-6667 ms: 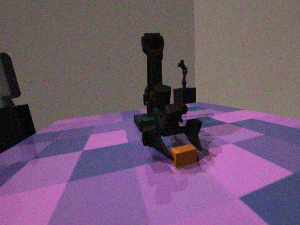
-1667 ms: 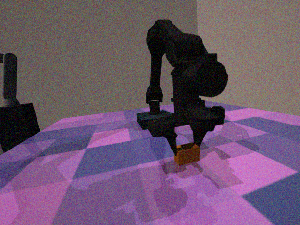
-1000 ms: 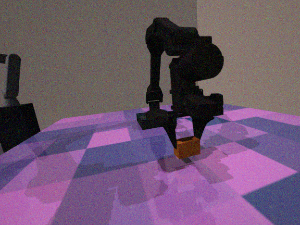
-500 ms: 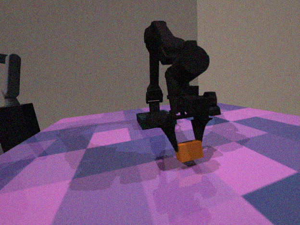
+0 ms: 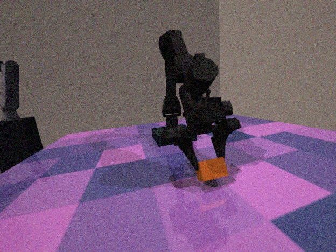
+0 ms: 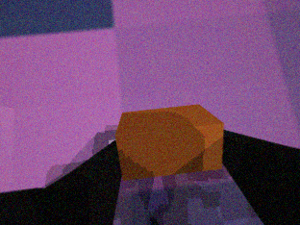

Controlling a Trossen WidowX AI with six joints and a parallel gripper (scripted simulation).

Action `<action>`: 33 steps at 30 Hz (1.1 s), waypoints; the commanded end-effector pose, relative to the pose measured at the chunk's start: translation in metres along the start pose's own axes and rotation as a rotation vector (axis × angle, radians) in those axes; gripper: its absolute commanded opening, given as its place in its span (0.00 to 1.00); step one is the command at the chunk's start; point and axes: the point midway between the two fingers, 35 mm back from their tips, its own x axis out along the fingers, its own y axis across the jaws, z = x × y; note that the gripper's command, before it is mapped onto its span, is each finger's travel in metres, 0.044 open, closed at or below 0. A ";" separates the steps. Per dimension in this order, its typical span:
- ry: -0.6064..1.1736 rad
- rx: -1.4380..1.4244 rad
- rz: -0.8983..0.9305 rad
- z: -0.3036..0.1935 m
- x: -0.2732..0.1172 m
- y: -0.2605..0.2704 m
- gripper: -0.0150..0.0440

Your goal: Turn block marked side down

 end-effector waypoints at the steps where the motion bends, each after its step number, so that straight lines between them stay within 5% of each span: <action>1: -0.059 0.000 0.004 0.000 -0.003 0.001 0.25; 33: -0.450 0.006 0.003 -0.009 0.039 -0.001 0.25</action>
